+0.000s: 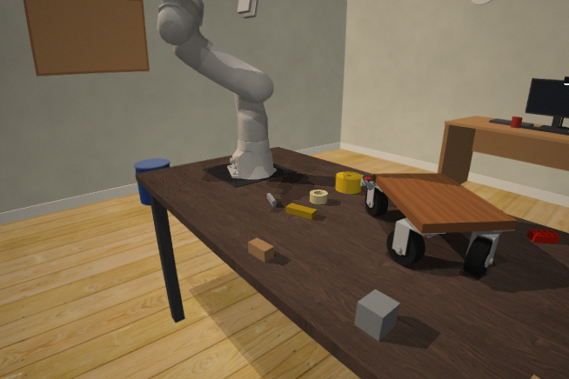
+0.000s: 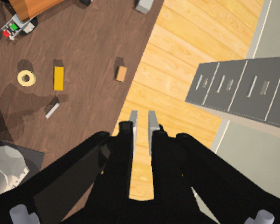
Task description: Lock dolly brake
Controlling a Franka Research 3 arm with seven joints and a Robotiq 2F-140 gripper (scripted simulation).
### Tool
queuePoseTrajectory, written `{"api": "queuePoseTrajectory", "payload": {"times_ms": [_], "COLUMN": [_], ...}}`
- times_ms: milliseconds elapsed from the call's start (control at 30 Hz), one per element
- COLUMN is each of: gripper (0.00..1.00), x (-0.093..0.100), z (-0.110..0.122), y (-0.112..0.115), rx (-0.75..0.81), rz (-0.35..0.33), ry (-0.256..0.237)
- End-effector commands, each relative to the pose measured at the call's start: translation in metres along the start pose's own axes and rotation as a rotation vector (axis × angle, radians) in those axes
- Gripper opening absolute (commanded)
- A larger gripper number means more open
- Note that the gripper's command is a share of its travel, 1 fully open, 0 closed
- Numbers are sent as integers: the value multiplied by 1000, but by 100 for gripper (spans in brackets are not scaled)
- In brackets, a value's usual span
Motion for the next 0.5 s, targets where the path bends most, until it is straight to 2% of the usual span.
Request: {"api": "queuePoseTrajectory", "payload": {"times_ms": [0, 33, 67, 100, 200, 233, 300, 367, 400, 433, 467], "gripper": [0, 0, 0, 0, 0, 0, 0, 0, 0, 0, 0], "x": [-14, -33, -38, -48, -66, -79, -92, -93, -112, -117, -117], "z": [-14, -37, -42, -62, -89, -113, -138, -139, -179, -190, -191], "y": [-29, -61, -71, -72, -101, -103, -123, -125, -133, -140, -140], "rx": [74, 74, 74, 181, 181, 285, 285, 285, 383, 383, 383], "rz": [42, 42, 42, 48, 48, 52, 52, 52, 55, 55, 55], "ry": [-19, -19, -19, -59, -59, -102, -102, -102, -146, -146, -146]}}
Point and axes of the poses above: the point where the finger pads meet when closed, its own x axis back along the fingers, its own z axis across the jaws, y = z × x, the point moved 5 cm from there along x, back along the fingers, and after that the axes turned 7 degrees about -x, right-handed, at the moved point
